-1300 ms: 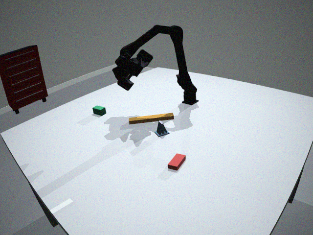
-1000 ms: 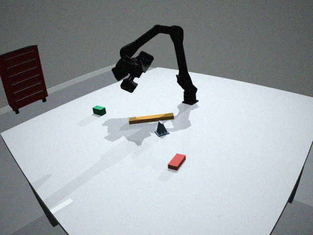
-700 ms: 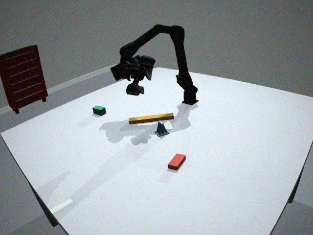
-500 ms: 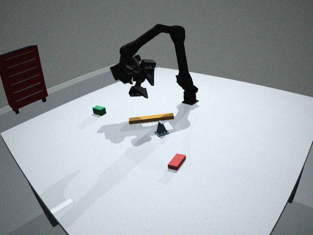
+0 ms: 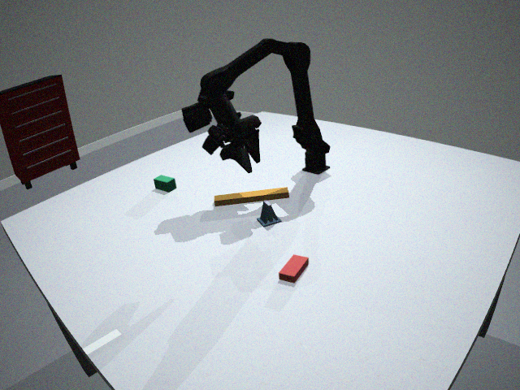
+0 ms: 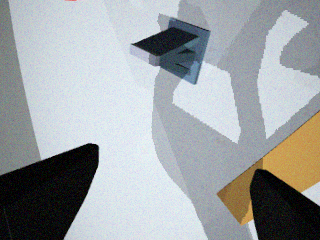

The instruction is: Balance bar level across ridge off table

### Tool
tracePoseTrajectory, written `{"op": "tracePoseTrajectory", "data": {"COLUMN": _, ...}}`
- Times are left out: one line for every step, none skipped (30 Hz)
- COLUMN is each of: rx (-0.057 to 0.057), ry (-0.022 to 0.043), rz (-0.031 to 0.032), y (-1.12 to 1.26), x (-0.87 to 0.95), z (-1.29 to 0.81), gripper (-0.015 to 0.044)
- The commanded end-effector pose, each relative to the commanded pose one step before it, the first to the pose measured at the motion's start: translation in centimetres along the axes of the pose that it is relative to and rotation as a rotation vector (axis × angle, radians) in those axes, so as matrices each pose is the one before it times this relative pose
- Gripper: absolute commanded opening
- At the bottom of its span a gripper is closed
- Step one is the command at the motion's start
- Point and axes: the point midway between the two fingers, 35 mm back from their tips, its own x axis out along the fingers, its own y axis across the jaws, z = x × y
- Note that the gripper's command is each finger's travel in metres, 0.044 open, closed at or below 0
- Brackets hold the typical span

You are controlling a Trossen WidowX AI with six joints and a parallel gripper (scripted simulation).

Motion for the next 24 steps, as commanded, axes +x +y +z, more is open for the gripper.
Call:
{"op": "tracePoseTrajectory", "data": {"rx": 0.0844, "ry": 0.00943, "rz": -0.13062, "y": -0.889, "x": 0.319, "z": 0.131, "gripper": 0.0315}}
{"op": "tracePoseTrajectory", "data": {"rx": 0.0183, "ry": -0.00089, "rz": -0.02699, "y": -0.166, "x": 0.064, "z": 0.055, "gripper": 0.0315}}
{"op": "tracePoseTrajectory", "data": {"rx": 0.0183, "ry": -0.00199, "rz": -0.02689, "y": -0.161, "x": 0.058, "z": 0.065, "gripper": 0.0315}}
{"op": "tracePoseTrajectory", "data": {"rx": 0.0184, "ry": -0.00308, "rz": -0.02675, "y": -0.156, "x": 0.052, "z": 0.074, "gripper": 0.0315}}
{"op": "tracePoseTrajectory", "data": {"rx": 0.0184, "ry": -0.00417, "rz": -0.02656, "y": -0.151, "x": 0.046, "z": 0.084, "gripper": 0.0315}}
{"op": "tracePoseTrajectory", "data": {"rx": 0.0185, "ry": -0.00524, "rz": -0.02633, "y": -0.145, "x": 0.039, "z": 0.093, "gripper": 0.0315}}
{"op": "tracePoseTrajectory", "data": {"rx": 0.0186, "ry": -0.00630, "rz": -0.02607, "y": -0.139, "x": 0.033, "z": 0.101, "gripper": 0.0315}}
{"op": "tracePoseTrajectory", "data": {"rx": 0.0187, "ry": -0.00735, "rz": -0.02576, "y": -0.134, "x": 0.026, "z": 0.110, "gripper": 0.0315}}
{"op": "tracePoseTrajectory", "data": {"rx": 0.0188, "ry": -0.00838, "rz": -0.02542, "y": -0.127, "x": 0.020, "z": 0.118, "gripper": 0.0315}}
{"op": "tracePoseTrajectory", "data": {"rx": 0.0189, "ry": -0.00940, "rz": -0.02503, "y": -0.121, "x": 0.013, "z": 0.126, "gripper": 0.0315}}
{"op": "tracePoseTrajectory", "data": {"rx": 0.0190, "ry": -0.01040, "rz": -0.02461, "y": -0.114, "x": 0.007, "z": 0.133, "gripper": 0.0315}}
{"op": "tracePoseTrajectory", "data": {"rx": 0.0191, "ry": -0.01138, "rz": -0.02415, "y": -0.108, "x": 0.000, "z": 0.141, "gripper": 0.0315}}
{"op": "tracePoseTrajectory", "data": {"rx": 0.0192, "ry": -0.01234, "rz": -0.02366, "y": -0.101, "x": -0.007, "z": 0.148, "gripper": 0.0315}}
{"op": "tracePoseTrajectory", "data": {"rx": 0.0194, "ry": -0.01328, "rz": -0.02313, "y": -0.094, "x": -0.013, "z": 0.154, "gripper": 0.0315}}
{"op": "tracePoseTrajectory", "data": {"rx": 0.0195, "ry": -0.01419, "rz": -0.02257, "y": -0.087, "x": -0.020, "z": 0.161, "gripper": 0.0315}}
{"op": "tracePoseTrajectory", "data": {"rx": 0.0197, "ry": -0.01507, "rz": -0.02198, "y": -0.080, "x": -0.026, "z": 0.167, "gripper": 0.0315}}
{"op": "tracePoseTrajectory", "data": {"rx": 0.0198, "ry": -0.01593, "rz": -0.02135, "y": -0.072, "x": -0.033, "z": 0.173, "gripper": 0.0315}}
{"op": "tracePoseTrajectory", "data": {"rx": 0.0200, "ry": -0.01677, "rz": -0.02070, "y": -0.065, "x": -0.040, "z": 0.178, "gripper": 0.0315}}
{"op": "tracePoseTrajectory", "data": {"rx": 0.0201, "ry": -0.01757, "rz": -0.02002, "y": -0.057, "x": -0.046, "z": 0.184, "gripper": 0.0315}}
{"op": "tracePoseTrajectory", "data": {"rx": 0.0203, "ry": -0.01834, "rz": -0.01931, "y": -0.050, "x": -0.053, "z": 0.189, "gripper": 0.0315}}
{"op": "tracePoseTrajectory", "data": {"rx": 0.0205, "ry": -0.01909, "rz": -0.01857, "y": -0.042, "x": -0.060, "z": 0.194, "gripper": 0.0315}}
{"op": "tracePoseTrajectory", "data": {"rx": 0.0171, "ry": -0.01636, "rz": -0.01481, "y": -0.029, "x": -0.054, "z": 0.164, "gripper": 0.0315}}
{"op": "tracePoseTrajectory", "data": {"rx": 0.0103, "ry": -0.01004, "rz": -0.00863, "y": -0.014, "x": -0.034, "z": 0.100, "gripper": 0.0315}}
{"op": "tracePoseTrajectory", "data": {"rx": 0.0035, "ry": -0.00338, "rz": -0.00283, "y": -0.004, "x": -0.012, "z": 0.034, "gripper": 0.0315}}
